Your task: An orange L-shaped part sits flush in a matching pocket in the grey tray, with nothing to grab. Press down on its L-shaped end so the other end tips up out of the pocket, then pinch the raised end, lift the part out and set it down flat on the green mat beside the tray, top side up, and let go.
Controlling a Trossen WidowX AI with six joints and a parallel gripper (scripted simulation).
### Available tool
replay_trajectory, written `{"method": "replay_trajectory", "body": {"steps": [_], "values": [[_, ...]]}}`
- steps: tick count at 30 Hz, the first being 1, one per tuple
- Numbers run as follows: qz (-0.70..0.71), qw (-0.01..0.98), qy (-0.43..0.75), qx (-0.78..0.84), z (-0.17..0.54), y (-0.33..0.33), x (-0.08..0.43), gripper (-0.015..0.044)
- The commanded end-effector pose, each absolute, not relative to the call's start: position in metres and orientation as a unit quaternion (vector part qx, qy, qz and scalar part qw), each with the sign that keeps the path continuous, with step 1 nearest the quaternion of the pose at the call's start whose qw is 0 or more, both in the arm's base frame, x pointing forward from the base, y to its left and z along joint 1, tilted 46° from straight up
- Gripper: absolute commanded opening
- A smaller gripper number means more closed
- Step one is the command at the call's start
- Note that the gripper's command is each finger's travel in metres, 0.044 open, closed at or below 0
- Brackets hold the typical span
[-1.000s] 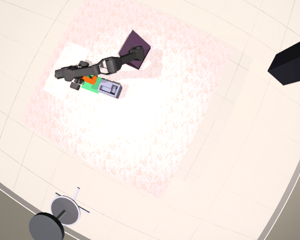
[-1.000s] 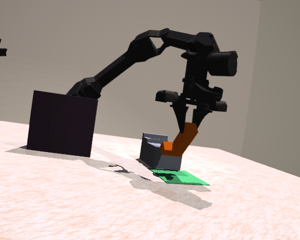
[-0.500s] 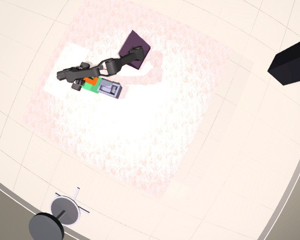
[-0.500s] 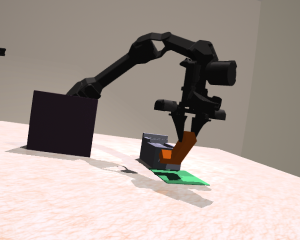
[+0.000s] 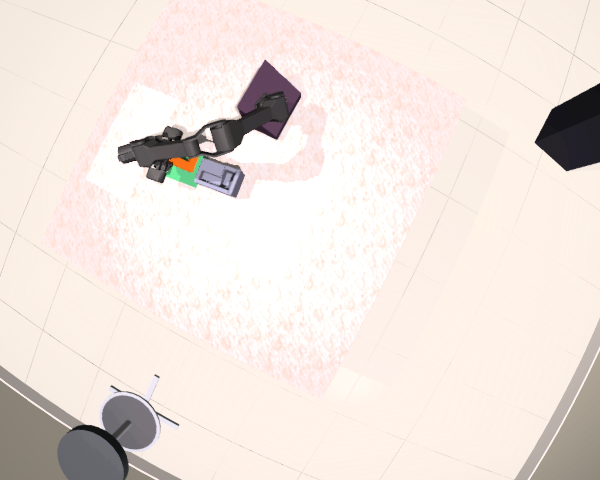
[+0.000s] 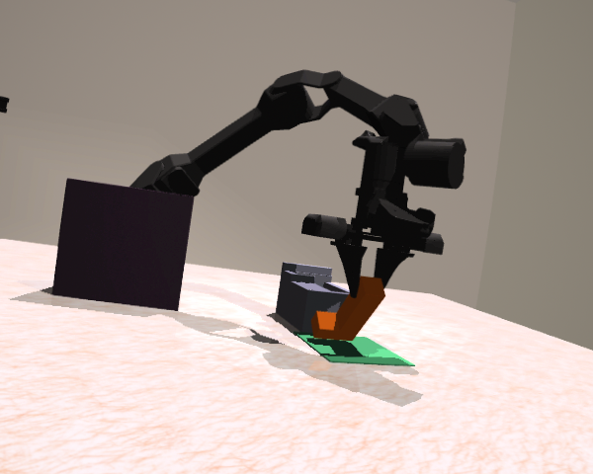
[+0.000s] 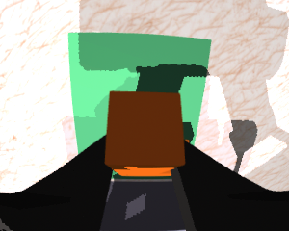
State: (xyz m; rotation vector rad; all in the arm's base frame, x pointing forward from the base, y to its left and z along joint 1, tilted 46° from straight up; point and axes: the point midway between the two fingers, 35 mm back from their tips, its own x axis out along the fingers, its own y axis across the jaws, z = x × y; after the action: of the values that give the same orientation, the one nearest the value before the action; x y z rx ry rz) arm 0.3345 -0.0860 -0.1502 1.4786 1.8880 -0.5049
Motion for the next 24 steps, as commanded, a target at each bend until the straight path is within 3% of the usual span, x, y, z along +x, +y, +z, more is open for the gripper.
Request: {"method": "replay_trajectory", "body": {"steps": [1,11,24], "values": [[-0.195,0.336,0.723,0.571,-0.152,-0.085,0.334,0.0],[-0.194,0.338,0.725,0.568,-0.151,-0.085,0.334,0.0],[-0.195,0.338,0.724,0.568,-0.137,-0.101,0.339,0.0341]]}}
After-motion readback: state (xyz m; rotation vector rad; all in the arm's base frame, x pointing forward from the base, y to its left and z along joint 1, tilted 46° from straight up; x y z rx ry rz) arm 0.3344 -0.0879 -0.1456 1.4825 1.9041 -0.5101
